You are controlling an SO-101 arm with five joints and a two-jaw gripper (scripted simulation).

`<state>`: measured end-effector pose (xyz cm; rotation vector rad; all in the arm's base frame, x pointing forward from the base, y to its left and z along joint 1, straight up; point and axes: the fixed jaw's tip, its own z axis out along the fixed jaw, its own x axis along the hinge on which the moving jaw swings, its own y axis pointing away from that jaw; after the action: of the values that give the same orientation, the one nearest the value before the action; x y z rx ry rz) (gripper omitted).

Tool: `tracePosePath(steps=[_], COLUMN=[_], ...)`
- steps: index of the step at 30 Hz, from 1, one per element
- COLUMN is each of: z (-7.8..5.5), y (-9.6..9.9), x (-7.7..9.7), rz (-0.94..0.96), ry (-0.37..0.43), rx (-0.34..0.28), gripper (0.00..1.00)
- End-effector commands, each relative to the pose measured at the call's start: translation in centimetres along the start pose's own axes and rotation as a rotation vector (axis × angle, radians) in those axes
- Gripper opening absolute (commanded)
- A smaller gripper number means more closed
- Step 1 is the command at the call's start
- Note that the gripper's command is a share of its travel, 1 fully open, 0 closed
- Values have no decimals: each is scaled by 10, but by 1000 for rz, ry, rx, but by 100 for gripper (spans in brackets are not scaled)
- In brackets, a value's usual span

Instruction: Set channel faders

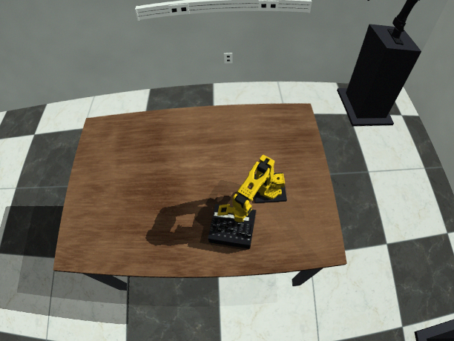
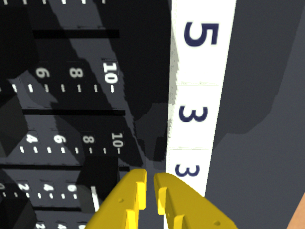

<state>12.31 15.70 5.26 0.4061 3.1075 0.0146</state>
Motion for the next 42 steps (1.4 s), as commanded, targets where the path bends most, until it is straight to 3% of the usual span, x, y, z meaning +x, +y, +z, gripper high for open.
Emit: tracePosePath(steps=[1,42], z=[1,0], y=[2,8], x=[3,3], rz=[-7,-7], ry=[6,6], rx=[10,10], gripper=[0,0])
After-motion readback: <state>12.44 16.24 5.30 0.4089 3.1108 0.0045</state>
